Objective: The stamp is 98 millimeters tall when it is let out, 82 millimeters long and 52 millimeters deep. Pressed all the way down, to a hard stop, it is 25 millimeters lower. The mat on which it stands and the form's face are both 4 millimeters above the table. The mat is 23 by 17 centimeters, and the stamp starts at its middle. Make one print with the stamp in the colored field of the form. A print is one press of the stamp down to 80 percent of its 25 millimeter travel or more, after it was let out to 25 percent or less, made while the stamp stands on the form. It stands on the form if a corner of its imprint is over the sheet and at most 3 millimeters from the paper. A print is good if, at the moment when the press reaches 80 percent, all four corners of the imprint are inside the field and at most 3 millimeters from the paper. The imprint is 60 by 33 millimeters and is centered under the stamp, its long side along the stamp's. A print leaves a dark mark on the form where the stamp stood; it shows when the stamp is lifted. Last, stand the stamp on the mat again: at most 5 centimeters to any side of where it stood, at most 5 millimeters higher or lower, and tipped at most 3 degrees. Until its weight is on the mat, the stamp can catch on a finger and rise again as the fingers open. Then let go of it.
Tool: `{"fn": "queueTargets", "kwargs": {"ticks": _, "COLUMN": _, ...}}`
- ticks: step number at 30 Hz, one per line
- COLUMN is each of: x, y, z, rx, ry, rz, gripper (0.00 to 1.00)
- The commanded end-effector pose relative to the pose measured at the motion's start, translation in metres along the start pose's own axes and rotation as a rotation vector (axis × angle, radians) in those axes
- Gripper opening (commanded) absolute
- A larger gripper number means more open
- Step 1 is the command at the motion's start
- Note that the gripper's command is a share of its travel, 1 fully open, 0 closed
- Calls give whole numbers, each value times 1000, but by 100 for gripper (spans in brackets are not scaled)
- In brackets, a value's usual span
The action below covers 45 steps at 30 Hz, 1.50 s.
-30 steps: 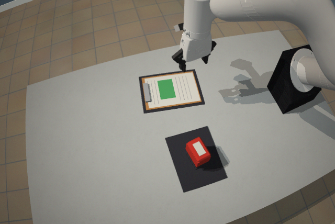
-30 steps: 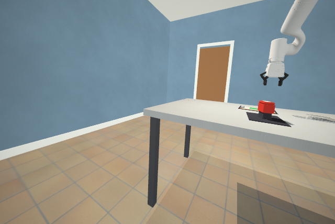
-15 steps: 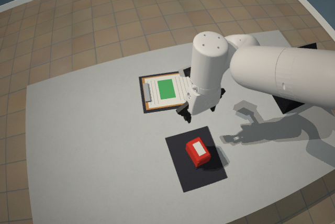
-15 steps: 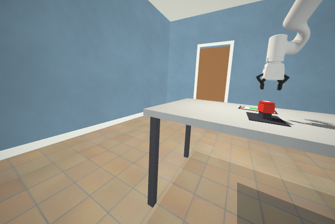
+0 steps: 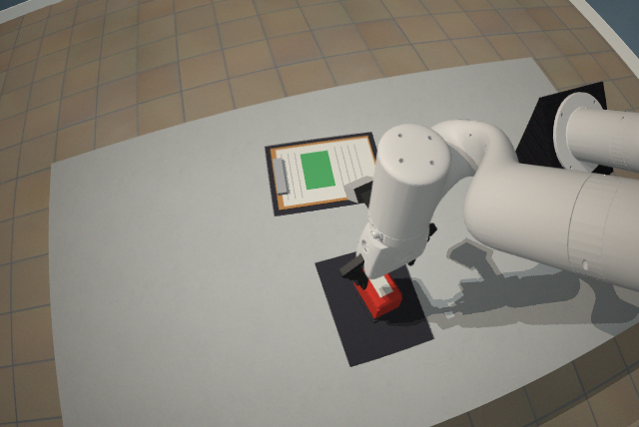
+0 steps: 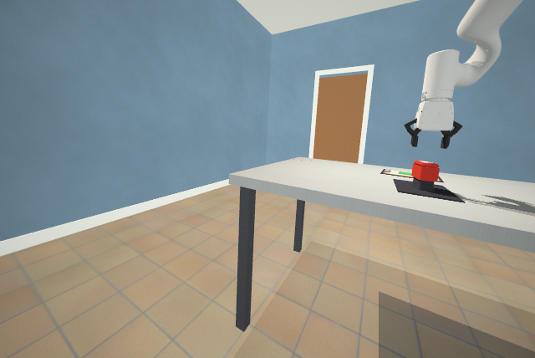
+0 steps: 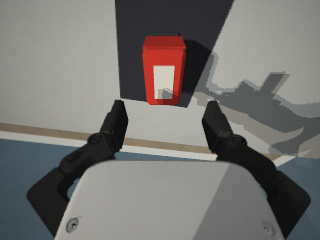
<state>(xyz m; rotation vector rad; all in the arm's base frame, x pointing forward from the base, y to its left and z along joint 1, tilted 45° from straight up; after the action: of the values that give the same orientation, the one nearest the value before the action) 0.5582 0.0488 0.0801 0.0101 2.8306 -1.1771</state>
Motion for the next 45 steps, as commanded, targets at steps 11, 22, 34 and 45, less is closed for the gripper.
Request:
{"fn": "queueTargets", "kwargs": {"ticks": 11, "x": -1, "y": 2, "z": -1, "rx": 1, "ry": -1, "rz": 1, "gripper": 97}}
{"fn": "queueTargets", "kwargs": {"ticks": 22, "x": -1, "y": 35, "z": -1, "rx": 1, "ry": -1, "rz": 1, "gripper": 97}}
{"fn": "queueTargets", "kwargs": {"ticks": 34, "x": -1, "y": 81, "z": -1, "rx": 1, "ry": -1, "rz": 1, "gripper": 97}}
{"fn": "queueTargets", "kwargs": {"ticks": 45, "x": -1, "y": 99, "z": -1, "rx": 1, "ry": -1, "rz": 1, "gripper": 97}}
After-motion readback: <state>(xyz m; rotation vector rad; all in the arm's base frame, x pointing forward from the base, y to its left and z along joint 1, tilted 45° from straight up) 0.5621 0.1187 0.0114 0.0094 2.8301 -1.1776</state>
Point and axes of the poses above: the point where the finger pads meet when closed, its own y axis out along the fingers, its own x axis across the jaws, z = x × y, the point moved 1 cm from there along -y, back along the fingers, and after that the axes turned 1 degree about y, right-handed, at the moved point
